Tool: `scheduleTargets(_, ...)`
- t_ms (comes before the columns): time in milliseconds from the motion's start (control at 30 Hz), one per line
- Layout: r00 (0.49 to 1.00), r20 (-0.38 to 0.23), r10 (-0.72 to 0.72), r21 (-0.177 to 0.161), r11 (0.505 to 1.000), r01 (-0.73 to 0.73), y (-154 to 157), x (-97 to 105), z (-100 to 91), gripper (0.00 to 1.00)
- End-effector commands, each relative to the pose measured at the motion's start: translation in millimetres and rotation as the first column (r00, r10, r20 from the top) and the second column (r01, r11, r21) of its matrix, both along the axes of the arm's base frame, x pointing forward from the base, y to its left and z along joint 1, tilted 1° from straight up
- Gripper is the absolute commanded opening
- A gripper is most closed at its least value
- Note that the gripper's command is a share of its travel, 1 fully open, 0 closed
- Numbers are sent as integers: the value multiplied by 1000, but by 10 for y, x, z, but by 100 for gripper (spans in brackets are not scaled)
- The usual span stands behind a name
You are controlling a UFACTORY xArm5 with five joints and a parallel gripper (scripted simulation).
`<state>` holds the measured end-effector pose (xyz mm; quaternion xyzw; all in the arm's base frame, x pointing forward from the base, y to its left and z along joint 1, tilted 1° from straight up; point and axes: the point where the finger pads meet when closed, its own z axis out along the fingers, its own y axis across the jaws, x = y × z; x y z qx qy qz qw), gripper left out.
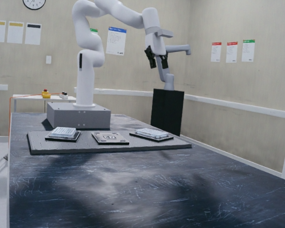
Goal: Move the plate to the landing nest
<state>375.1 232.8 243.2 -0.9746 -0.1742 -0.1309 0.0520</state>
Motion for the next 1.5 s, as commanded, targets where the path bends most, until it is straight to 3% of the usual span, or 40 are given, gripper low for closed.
scheduleTargets(0, 1000, 3, 0, 2, 1000, 0, 4, 7, 15, 100)
scheduleTargets(533, 1000, 3, 0, 2, 1000, 0, 4, 7, 15, 100)
scheduleTargets(600, 998, -7, -55, -13, 998, 55, -83, 40, -21, 100)
scheduleTargets(833, 998, -7, -55, -14, 998, 55, -345, 139, -127, 100)
scheduleTargets(900, 994, -20, -110, -30, 994, 109, -434, 162, -166, 100)
scheduleTargets(1467, 986, -34, -164, -46, 986, 162, -1067, 278, -436, 100)
